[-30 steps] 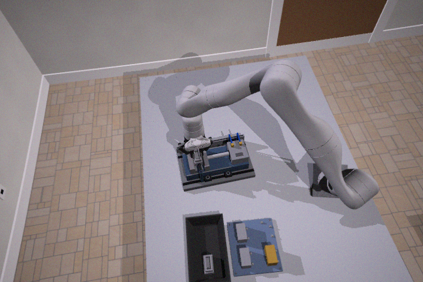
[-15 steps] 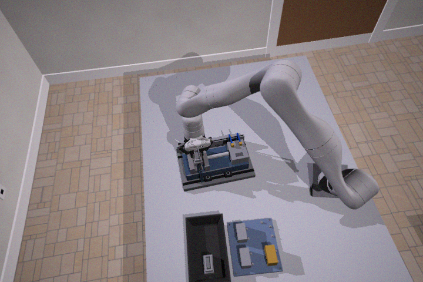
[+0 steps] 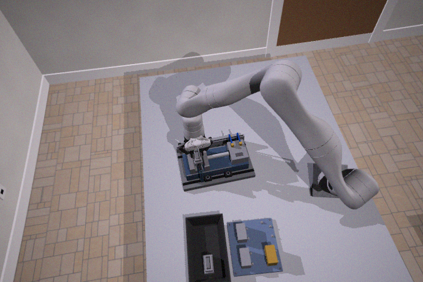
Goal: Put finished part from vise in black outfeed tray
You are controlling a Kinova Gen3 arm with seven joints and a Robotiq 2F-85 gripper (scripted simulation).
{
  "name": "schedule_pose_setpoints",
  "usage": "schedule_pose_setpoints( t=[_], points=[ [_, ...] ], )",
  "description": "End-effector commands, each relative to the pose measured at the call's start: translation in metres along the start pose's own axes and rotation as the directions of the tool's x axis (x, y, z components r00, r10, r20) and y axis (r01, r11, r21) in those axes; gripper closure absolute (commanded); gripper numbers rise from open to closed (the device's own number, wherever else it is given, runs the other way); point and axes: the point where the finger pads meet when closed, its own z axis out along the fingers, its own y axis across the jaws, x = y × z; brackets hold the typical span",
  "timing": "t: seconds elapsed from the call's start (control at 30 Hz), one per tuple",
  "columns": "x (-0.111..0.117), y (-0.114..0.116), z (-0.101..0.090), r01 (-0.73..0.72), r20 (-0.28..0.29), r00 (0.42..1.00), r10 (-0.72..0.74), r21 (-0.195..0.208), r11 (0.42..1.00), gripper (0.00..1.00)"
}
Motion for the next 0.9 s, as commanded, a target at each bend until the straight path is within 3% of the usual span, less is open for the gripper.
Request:
schedule_pose_setpoints(
  t=[0.0,0.87],
  points=[
    [-0.0003,0.0003,-0.0006,0.000,0.001,1.000,0.000,-0.001,1.000,1.00],
    [-0.0003,0.0003,-0.0042,0.000,0.001,1.000,0.000,-0.001,1.000,1.00]
  ],
)
